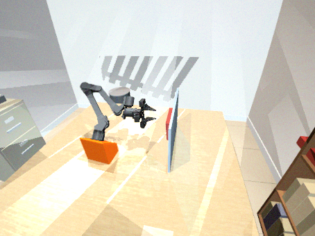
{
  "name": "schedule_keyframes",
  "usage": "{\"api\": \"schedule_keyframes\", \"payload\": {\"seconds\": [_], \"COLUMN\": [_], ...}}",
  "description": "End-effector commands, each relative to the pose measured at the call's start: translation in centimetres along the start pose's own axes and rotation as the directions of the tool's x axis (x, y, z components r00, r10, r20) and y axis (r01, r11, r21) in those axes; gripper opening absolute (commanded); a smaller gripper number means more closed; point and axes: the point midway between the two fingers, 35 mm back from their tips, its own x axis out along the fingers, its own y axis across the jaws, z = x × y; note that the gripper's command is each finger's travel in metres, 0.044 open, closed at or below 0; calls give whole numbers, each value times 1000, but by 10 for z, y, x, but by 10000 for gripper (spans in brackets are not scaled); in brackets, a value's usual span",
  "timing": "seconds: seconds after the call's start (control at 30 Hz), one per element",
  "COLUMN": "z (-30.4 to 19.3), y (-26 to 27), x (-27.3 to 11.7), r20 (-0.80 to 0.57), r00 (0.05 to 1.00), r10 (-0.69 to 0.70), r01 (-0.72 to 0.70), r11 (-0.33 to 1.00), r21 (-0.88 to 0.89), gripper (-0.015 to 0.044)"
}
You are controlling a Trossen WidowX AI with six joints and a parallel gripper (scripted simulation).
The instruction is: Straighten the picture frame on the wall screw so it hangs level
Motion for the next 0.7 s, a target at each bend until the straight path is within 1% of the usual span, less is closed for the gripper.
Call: {"api": "schedule_keyframes", "payload": {"seconds": [0.0, 0.03, 0.07, 0.33, 0.53, 0.67], "z": [5, 0, -2, -30, -25, -21], "y": [-4, -1, 0, 15, 30, 33], "x": [-12, -5, -7, -59, -99, -107], "r20": [8, 1, 1, 2, 9, 12], "r00": [1000, 1000, 1000, 1000, 1000, 1000], "r10": [-3, -1, -1, 2, -4, -7], "r01": [3, 1, 1, -2, 7, 11], "r11": [1000, 1000, 1000, 984, 955, 945], "r21": [-31, -11, -21, -180, -298, -326], "gripper": [260, 260, 260, 260, 260, 260]}}
